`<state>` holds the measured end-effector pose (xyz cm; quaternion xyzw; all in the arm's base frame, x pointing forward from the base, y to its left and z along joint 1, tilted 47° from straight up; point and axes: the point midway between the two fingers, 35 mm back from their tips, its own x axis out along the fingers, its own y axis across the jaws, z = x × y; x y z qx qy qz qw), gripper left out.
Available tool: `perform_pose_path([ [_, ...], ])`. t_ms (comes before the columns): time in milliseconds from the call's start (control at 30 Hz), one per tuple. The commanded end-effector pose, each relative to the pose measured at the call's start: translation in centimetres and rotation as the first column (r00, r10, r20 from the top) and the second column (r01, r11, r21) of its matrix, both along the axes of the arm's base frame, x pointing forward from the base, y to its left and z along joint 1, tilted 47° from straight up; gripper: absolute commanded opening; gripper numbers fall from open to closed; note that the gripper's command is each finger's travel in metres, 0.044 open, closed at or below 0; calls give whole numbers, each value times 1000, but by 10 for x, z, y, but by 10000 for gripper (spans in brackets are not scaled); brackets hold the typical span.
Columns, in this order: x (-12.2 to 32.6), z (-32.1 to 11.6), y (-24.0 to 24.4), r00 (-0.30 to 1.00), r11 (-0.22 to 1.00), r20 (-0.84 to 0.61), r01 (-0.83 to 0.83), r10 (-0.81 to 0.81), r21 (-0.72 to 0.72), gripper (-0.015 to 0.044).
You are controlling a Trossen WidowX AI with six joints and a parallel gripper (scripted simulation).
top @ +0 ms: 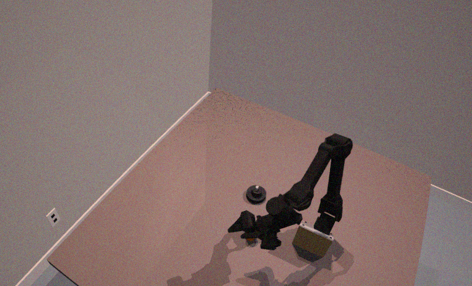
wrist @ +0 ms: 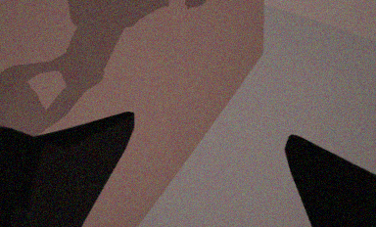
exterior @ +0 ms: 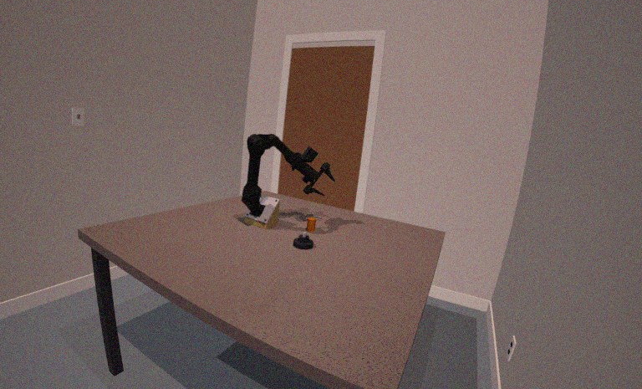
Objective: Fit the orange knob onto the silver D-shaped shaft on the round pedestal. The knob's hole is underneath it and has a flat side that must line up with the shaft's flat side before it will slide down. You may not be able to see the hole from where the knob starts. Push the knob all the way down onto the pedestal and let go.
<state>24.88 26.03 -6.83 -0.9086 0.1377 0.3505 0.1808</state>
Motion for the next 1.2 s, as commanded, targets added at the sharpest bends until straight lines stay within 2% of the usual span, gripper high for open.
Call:
perform_pose_path([
  [0, 27, 1, -64, 692, 695, -167, 717, -702, 54, 440],
  [233, 21, 18, -95, 470, 477, -139, 879, -872, -16, 440],
  [300, 21, 25, -103, 378, 382, -123, 924, -918, -15, 440],
  [533, 7, 48, -126, 245, 248, -38, 962, -969, -114, 440],
  [1167, 6, 47, -126, 241, 244, -36, 963, -970, -115, 440],
])
